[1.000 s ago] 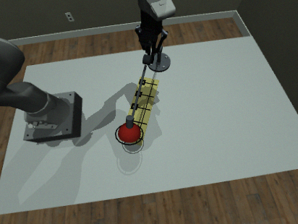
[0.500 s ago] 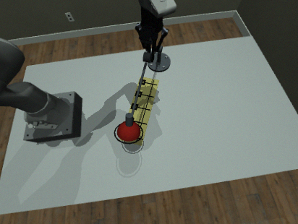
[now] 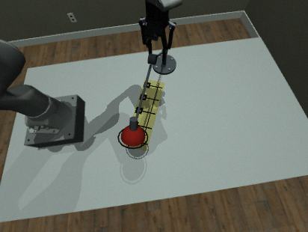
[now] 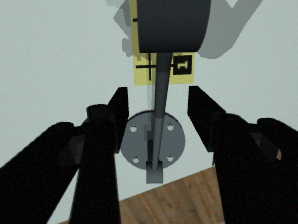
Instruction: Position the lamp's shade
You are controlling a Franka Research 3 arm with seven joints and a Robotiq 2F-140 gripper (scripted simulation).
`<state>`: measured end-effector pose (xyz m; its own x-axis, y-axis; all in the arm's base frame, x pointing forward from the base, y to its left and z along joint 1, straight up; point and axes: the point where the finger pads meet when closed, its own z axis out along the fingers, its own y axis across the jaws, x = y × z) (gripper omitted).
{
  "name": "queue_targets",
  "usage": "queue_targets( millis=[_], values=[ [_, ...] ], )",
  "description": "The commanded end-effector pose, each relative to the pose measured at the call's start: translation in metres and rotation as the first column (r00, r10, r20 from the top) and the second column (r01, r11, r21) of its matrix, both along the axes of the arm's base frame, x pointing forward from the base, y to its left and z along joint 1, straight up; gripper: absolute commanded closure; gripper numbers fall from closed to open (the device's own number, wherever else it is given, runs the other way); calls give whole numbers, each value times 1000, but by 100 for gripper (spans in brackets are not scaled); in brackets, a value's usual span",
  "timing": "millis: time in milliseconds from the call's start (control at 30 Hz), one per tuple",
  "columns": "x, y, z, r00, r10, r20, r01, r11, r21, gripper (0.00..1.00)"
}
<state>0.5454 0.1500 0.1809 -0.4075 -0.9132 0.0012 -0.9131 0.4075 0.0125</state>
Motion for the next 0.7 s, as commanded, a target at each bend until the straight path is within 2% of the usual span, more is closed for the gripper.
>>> queue_targets(
  millis=[0, 333, 667],
  values=[
    [0, 0, 0, 1000, 2, 0, -2, 1000, 2, 0],
    [-5, -6, -8, 1000, -11, -18, 11, 1000, -1, 0],
    [-4, -5, 34, 1000, -8, -14, 8, 1000, 0, 0]
  ],
)
